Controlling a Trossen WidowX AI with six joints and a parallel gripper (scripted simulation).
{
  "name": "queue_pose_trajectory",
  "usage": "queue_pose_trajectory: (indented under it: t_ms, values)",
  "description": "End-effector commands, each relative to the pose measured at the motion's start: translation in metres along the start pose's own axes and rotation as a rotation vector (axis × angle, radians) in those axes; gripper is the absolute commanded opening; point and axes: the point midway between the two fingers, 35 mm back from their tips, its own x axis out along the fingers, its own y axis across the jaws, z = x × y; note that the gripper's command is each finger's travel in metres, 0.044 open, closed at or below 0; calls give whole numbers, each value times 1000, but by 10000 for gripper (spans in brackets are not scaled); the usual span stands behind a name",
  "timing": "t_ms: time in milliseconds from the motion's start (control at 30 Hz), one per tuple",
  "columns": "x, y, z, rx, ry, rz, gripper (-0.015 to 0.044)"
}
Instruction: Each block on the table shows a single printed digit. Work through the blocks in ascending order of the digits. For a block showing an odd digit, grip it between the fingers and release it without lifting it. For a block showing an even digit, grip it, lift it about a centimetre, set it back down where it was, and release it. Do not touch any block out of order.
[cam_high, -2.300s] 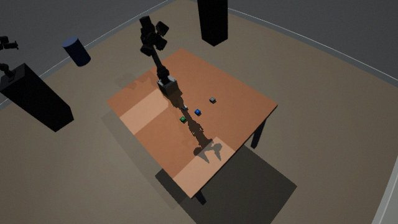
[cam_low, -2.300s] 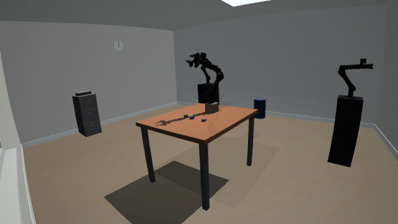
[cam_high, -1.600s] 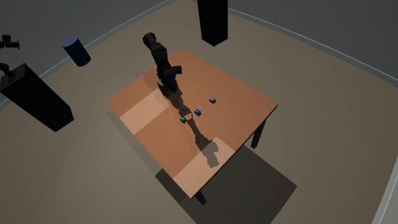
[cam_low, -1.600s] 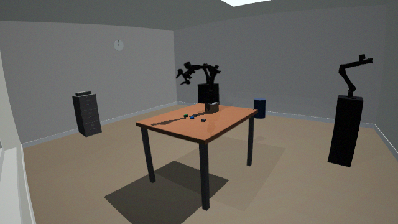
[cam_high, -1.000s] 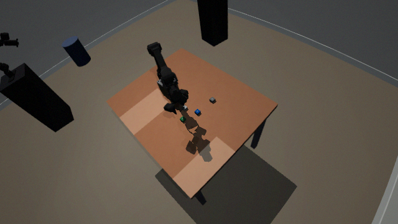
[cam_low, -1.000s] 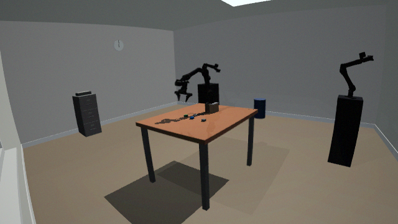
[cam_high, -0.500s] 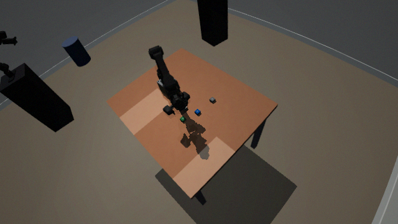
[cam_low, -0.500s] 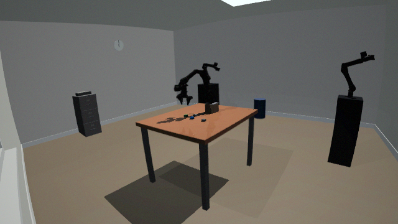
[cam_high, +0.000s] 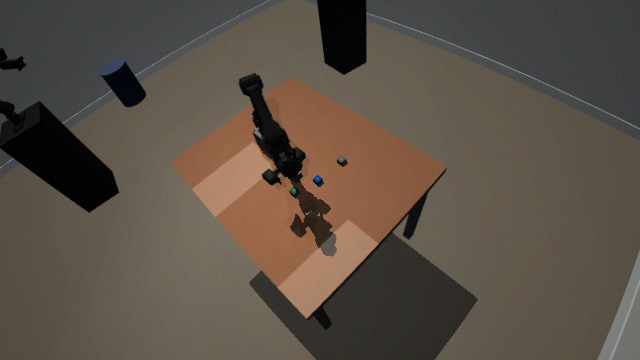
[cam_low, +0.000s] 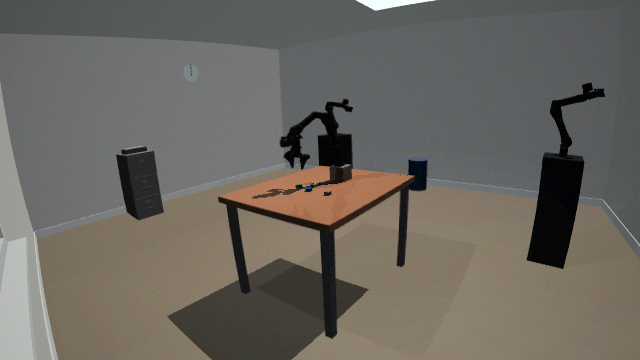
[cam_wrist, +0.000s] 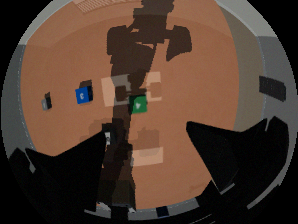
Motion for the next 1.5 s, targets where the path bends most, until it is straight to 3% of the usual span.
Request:
queue_pose_trajectory:
  t_ms: [0, 233, 1067, 1300, 1467]
  values:
    - [-1, 17, -9, 2, 1, 7, 400]
    - [0, 83, -62, 2, 6, 14, 400]
    - [-1, 90, -56, 2, 5, 15, 400]
    - [-9, 184, 13, 2, -1, 25, 400]
    - [-7, 257, 35, 2, -3, 33, 400]
